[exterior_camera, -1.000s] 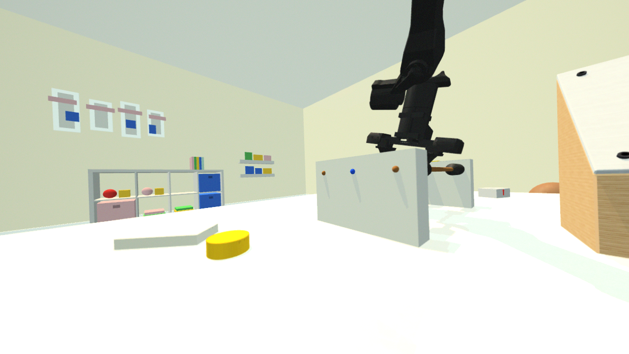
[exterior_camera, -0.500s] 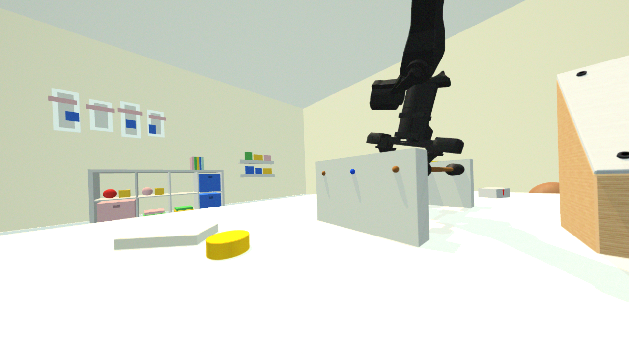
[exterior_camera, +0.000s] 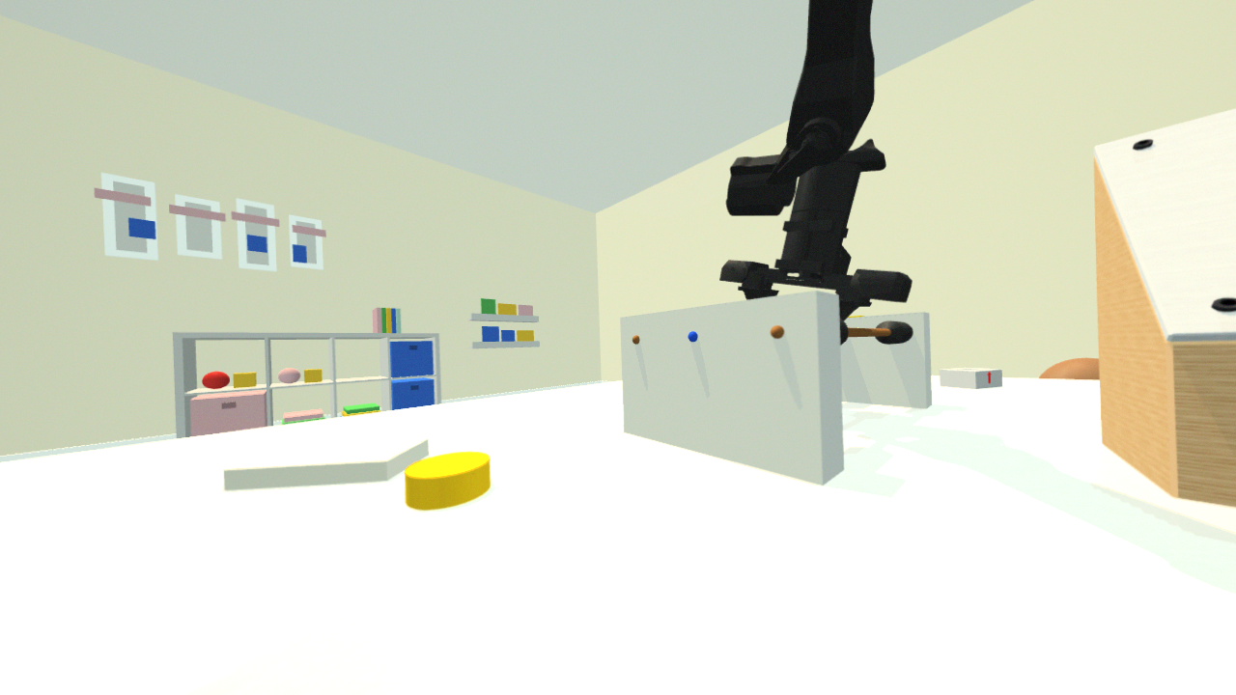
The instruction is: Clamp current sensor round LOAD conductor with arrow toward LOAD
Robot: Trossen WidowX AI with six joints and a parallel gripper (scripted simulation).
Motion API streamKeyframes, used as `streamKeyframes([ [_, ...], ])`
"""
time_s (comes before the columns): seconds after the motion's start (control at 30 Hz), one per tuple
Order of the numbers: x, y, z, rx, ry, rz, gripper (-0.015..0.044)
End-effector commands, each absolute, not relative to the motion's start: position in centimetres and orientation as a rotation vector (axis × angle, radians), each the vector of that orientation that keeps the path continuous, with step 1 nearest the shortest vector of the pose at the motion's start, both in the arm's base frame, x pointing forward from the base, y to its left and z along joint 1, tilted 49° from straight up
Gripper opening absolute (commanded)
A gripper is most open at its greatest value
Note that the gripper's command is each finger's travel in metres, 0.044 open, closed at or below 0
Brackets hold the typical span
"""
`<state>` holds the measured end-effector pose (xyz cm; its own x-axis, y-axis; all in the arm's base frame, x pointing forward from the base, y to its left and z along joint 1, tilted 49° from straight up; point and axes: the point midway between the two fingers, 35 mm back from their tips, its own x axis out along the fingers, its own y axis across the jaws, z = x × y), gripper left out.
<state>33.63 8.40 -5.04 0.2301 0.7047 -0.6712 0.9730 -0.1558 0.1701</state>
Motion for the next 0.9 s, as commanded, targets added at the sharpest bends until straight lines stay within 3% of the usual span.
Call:
streamKeyframes([
  [0.0,33.63,8.4,-5.04,1.93,1.536,-0.601,0.0229],
  [0.6,33.63,8.4,-5.04,1.93,1.536,-0.601,0.0109],
  [0.73,33.68,8.34,-5.15,1.913,1.568,-0.617,0.0004],
  [0.87,33.45,8.33,-5.06,1.915,1.567,-0.625,0.0],
])
